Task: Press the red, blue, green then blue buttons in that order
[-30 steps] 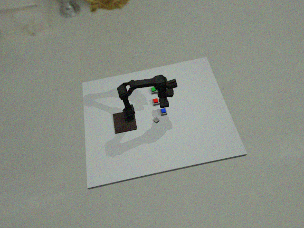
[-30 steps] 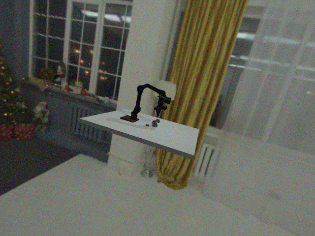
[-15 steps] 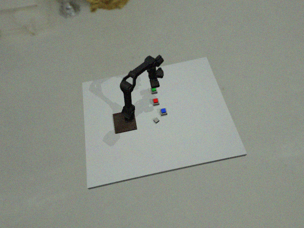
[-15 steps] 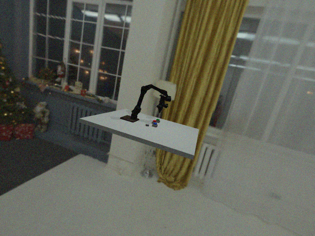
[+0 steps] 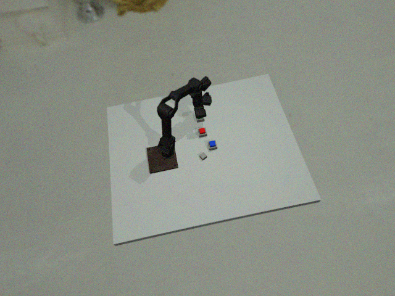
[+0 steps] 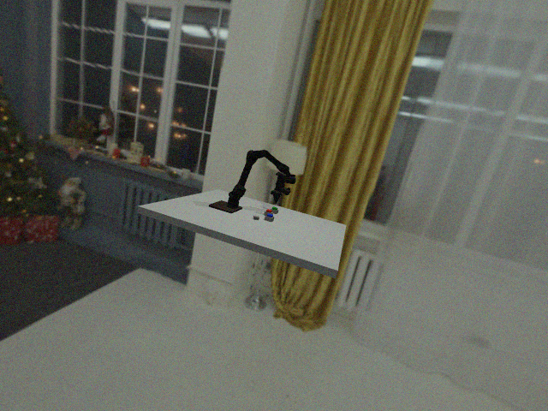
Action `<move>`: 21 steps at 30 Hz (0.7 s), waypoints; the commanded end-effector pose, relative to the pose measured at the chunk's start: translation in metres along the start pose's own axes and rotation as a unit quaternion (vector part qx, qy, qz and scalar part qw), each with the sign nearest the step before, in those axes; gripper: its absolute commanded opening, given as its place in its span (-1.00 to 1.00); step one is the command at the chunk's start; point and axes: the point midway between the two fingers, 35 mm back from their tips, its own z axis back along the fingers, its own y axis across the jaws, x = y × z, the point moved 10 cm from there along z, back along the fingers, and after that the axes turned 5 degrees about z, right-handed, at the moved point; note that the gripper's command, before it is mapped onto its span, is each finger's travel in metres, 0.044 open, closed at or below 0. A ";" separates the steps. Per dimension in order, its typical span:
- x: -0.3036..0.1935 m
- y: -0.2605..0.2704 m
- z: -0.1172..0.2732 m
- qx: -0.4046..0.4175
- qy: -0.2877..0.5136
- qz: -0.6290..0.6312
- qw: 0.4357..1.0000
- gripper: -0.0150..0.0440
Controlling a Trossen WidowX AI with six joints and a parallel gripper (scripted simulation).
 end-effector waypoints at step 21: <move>0.000 0.000 -0.038 -0.001 -0.003 -0.002 1.000 -0.42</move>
